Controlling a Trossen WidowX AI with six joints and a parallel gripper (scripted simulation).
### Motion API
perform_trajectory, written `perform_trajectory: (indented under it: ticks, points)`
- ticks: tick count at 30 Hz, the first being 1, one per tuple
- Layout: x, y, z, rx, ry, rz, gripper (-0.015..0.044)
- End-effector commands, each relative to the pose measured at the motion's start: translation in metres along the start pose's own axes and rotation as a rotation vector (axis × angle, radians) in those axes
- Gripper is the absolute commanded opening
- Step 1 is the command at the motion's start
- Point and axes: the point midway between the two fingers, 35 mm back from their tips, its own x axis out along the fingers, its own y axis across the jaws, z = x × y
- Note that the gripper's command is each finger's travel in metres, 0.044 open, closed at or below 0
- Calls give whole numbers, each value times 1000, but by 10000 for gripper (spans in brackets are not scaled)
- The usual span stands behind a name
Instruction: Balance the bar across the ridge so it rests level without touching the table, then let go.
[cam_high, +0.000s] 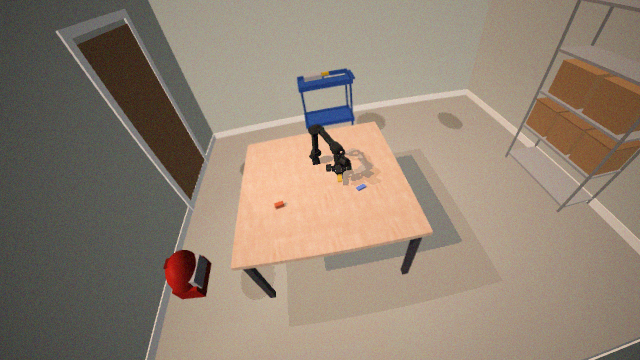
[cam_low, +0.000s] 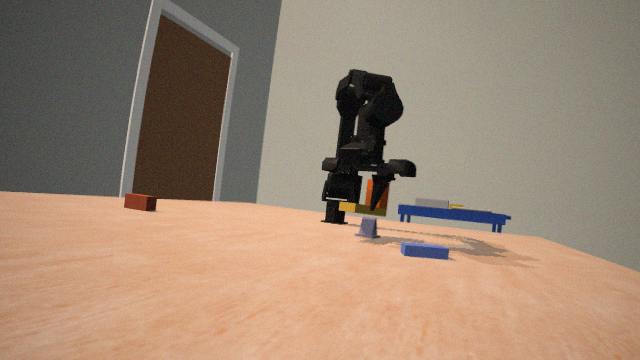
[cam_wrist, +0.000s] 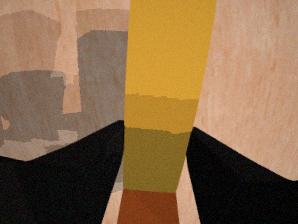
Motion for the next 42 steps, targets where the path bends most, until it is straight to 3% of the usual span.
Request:
perform_trajectory:
  ticks: [1, 42]
  points:
    - [1, 0, 0, 2, -1, -2, 0]
    - [5, 0, 0, 2, -1, -2, 0]
